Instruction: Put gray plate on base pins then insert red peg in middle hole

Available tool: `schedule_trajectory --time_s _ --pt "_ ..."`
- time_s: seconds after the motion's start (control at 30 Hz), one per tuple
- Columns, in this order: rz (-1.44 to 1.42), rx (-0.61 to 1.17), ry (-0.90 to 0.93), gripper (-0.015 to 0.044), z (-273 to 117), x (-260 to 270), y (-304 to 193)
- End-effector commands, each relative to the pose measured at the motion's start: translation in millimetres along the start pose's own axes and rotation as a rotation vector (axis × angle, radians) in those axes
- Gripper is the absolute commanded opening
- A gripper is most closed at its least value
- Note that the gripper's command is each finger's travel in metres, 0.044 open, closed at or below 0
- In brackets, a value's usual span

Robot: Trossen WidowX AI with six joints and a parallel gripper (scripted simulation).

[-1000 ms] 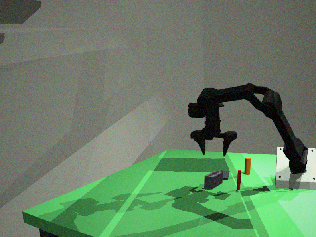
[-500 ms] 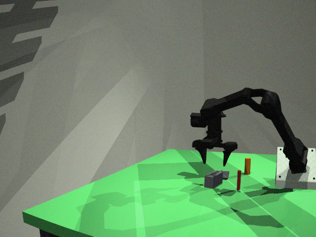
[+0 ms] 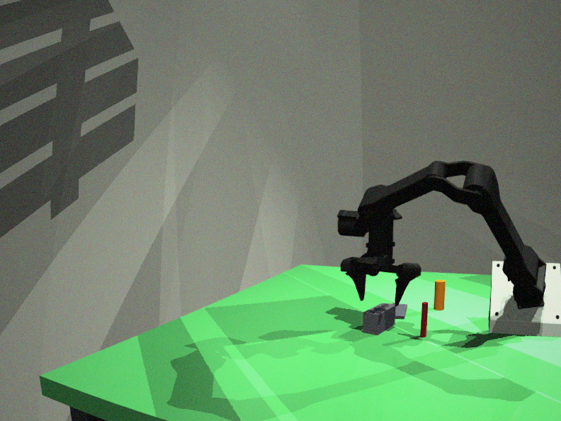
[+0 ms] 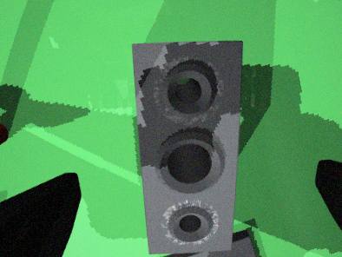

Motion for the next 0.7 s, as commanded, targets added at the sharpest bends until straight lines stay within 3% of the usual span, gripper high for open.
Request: schedule_trajectory --time_s 0.0,0.67 --pt "0.008 -0.004 0.005 0.0440 7.9 1.0 -0.8" --pt "0.008 -0.006 0.005 0.0440 40.2 1.5 -0.3"
Point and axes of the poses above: the point midway between the two fingers, 35 mm back from their tips, its own z axis out along the fingers, its own x axis across the jaws, y = z × x, the point moved 4 cm from there along -z, back along the fingers, and after that the axes turned 1 degree about z, right-handed, at the moved point
